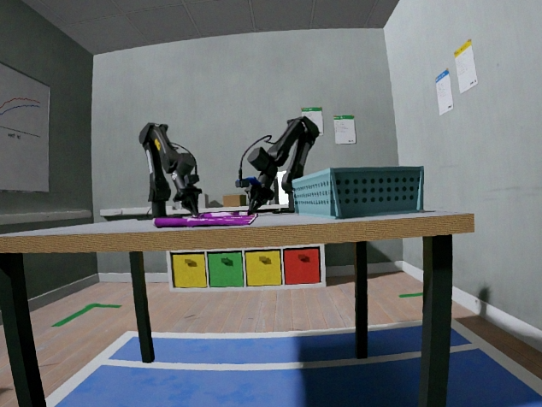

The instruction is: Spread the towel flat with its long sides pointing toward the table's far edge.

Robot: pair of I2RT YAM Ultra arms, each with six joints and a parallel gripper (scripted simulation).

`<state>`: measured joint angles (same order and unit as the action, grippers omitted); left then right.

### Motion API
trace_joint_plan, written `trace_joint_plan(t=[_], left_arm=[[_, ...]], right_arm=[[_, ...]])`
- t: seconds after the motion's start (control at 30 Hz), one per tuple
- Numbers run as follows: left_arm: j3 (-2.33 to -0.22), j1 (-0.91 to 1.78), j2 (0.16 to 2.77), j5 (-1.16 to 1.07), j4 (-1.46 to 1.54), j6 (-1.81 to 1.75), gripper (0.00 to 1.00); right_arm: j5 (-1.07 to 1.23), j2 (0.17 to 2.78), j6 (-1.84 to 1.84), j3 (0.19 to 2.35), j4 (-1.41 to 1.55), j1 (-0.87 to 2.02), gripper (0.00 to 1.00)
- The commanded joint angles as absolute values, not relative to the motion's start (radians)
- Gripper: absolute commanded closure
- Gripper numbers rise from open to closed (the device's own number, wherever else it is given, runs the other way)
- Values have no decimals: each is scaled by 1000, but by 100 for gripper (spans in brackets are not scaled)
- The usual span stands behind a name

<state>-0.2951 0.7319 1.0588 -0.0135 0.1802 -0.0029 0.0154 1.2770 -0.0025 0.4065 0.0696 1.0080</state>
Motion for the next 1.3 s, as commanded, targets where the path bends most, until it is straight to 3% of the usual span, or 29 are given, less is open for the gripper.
trace_joint_plan(t=[0.0,0.33,0.7,1.27], left_arm=[[-272,738,1040,12,198,-11,100],[-272,738,1041,12,198,-11,100],[-425,697,1100,12,280,-11,100],[-929,554,1283,5,593,-6,100]], right_arm=[[-4,1267,-10,385,92,1019,100],[-4,1267,-10,385,92,1019,100],[-7,1255,-6,527,192,963,100],[-4,1378,-4,998,567,783,100]])
